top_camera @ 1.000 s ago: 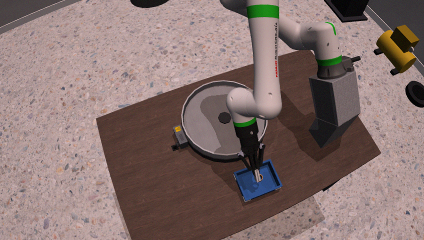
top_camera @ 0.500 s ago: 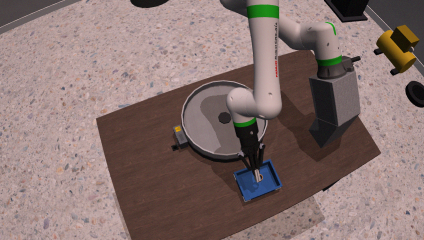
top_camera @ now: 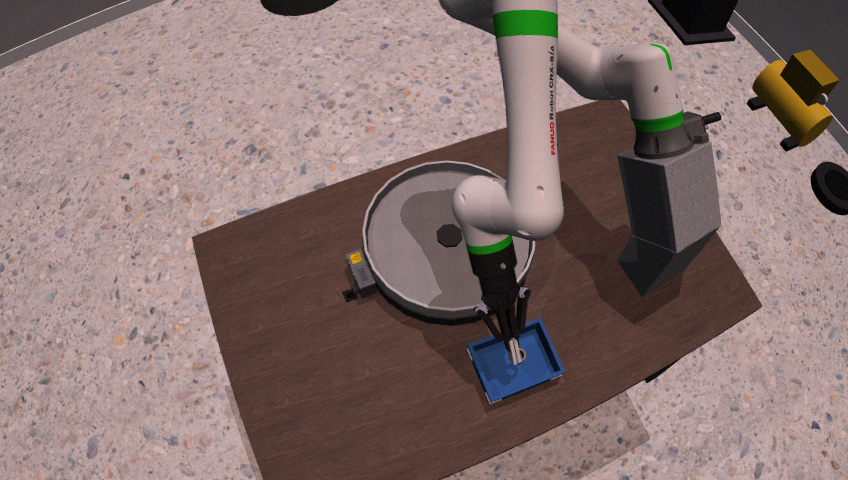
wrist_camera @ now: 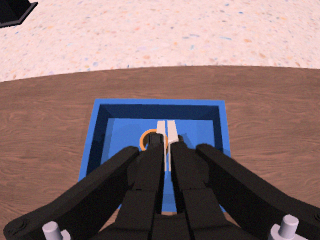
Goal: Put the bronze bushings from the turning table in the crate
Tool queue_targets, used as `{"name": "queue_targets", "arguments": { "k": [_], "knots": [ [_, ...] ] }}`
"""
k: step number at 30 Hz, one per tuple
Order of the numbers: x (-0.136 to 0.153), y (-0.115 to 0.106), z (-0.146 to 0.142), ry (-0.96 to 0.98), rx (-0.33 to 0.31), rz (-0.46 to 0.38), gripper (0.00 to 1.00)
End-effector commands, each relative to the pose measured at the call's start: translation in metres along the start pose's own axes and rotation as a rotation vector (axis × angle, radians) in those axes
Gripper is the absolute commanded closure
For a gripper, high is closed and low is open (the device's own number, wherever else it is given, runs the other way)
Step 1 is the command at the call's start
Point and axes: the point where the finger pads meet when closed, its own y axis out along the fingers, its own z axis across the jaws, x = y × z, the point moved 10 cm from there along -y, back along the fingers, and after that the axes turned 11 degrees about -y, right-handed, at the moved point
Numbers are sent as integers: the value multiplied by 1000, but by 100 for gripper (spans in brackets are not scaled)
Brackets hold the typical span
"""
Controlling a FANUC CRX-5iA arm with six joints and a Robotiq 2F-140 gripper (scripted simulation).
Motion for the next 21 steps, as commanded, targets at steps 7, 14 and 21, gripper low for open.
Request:
{"name": "queue_targets", "arguments": {
  "k": [7, 14, 21],
  "knots": [
    [5, 6, -1, 0, 0, 0, 100],
    [13, 16, -2, 0, 0, 0, 100],
    [18, 22, -3, 0, 0, 0, 100]
  ]
}}
